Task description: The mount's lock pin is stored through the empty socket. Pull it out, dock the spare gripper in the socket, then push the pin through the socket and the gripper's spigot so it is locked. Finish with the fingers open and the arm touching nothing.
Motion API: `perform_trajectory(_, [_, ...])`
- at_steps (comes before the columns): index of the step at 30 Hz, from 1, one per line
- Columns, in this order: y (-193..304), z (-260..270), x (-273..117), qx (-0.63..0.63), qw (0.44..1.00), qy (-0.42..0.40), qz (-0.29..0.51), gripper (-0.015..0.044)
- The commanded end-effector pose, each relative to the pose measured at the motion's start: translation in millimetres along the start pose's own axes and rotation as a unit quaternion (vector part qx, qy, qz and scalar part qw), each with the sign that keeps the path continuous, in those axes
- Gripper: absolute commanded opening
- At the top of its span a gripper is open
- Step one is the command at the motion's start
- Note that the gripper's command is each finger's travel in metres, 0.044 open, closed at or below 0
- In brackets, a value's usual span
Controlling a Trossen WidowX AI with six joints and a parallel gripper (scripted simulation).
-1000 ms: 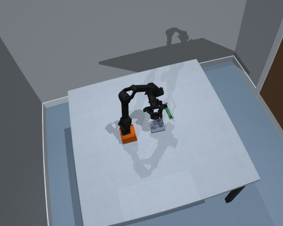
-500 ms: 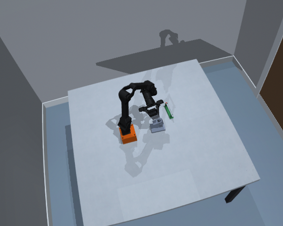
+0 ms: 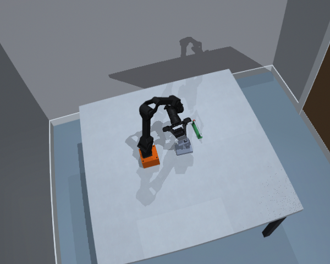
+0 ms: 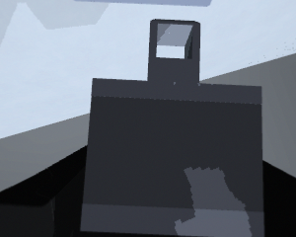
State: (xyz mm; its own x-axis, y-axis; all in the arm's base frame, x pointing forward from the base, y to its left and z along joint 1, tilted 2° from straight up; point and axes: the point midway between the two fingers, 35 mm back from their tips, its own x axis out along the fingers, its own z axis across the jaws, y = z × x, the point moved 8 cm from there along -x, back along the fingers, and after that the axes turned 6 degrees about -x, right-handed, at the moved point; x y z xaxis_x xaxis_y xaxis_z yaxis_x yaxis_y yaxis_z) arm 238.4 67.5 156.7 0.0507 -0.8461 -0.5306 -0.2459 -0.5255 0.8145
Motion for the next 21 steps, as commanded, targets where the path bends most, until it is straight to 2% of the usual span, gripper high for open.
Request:
perform_trajectory(1, [-4.4, -1.0, 2.8, -0.004, 1.000, 0.004, 0.005, 0.0000])
perform_trajectory(21, [-26.8, -3.1, 16.6, -0.003, 1.000, 0.004, 0.004, 0.0000])
